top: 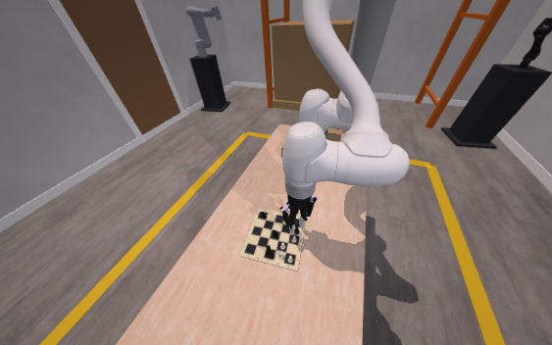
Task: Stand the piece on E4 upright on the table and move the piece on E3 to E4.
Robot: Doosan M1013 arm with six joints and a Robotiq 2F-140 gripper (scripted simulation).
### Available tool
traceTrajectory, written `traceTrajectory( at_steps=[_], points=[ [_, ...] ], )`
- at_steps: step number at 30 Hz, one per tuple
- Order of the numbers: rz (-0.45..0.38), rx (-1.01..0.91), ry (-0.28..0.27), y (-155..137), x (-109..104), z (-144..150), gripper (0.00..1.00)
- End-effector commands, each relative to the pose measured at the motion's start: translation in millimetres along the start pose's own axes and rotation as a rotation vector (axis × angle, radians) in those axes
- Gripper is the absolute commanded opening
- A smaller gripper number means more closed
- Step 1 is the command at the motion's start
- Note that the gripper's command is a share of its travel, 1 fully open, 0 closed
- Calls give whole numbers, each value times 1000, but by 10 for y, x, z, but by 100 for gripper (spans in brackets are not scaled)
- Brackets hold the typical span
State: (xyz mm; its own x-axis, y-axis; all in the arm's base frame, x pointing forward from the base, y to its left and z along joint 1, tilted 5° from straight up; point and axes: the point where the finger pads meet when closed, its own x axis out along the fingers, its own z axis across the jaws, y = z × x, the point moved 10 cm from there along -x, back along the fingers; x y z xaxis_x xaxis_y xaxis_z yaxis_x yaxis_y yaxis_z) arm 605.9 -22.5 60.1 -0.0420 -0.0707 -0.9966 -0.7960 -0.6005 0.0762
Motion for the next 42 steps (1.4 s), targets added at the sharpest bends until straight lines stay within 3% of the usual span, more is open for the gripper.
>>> traceTrajectory(
  at_steps=[1,7,8,42],
  points=[
    [0,0,0,0,-1,0,25],
    [0,0,0,0,-1,0,25],
    [0,0,0,0,-1,0,0],
    [0,0,0,0,-2,0,0]
  ],
)
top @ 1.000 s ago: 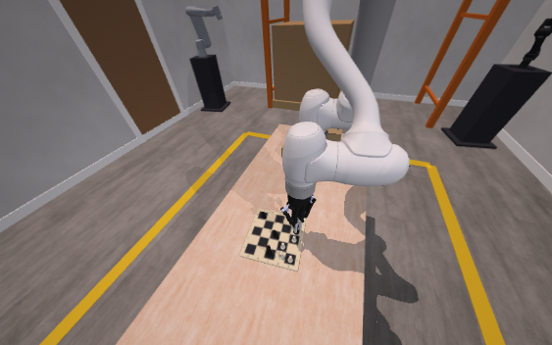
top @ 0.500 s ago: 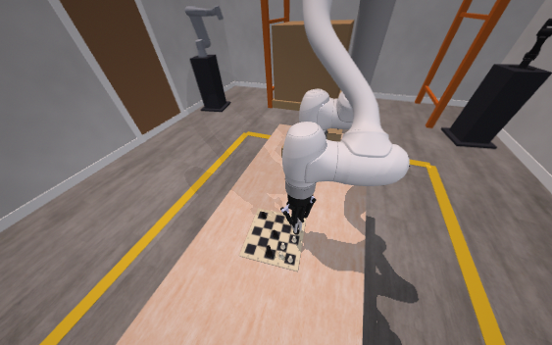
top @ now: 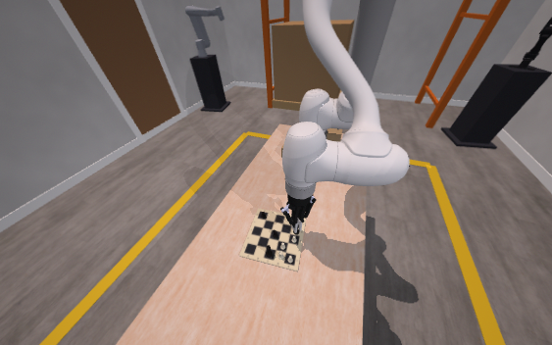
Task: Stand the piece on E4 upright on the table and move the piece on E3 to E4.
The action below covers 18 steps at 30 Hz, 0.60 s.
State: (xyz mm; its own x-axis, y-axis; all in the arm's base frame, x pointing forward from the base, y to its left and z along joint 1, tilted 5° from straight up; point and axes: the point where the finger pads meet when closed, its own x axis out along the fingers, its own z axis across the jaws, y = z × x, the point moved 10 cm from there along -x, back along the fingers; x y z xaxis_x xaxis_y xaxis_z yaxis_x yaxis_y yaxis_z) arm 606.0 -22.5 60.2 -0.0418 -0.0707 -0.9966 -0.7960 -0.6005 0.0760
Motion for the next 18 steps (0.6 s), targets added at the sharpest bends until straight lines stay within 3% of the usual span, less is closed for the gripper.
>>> traceTrajectory(
  at_steps=[1,8,18],
  points=[
    [0,0,0,0,-4,1,0],
    [0,0,0,0,-139,1,0],
    [0,0,0,0,-831,1,0]
  ],
)
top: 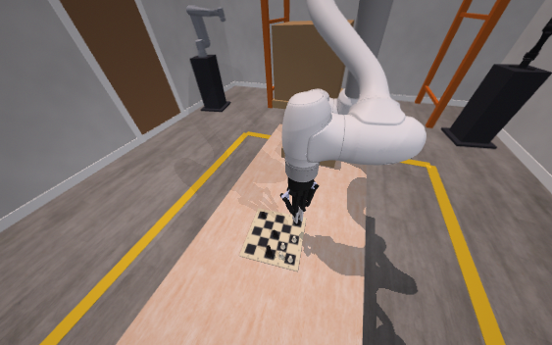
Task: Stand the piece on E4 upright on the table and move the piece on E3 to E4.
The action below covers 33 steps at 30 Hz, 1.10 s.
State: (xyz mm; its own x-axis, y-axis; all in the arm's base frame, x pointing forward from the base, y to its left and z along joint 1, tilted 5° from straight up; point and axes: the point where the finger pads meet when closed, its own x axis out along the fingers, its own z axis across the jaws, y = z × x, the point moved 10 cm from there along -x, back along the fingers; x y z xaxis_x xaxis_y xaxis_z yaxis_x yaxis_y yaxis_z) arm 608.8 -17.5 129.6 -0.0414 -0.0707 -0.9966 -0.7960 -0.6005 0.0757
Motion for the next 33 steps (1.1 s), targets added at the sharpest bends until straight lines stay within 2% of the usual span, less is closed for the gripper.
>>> traceTrajectory(
  at_steps=[1,7,19,24,33],
  points=[
    [0,0,0,0,-135,-1,0],
    [0,0,0,0,-298,-1,0],
    [0,2,0,-71,-301,-7,0],
    [0,28,0,-866,-250,-21,0],
    [0,30,0,-938,-243,-16,0]
  ],
)
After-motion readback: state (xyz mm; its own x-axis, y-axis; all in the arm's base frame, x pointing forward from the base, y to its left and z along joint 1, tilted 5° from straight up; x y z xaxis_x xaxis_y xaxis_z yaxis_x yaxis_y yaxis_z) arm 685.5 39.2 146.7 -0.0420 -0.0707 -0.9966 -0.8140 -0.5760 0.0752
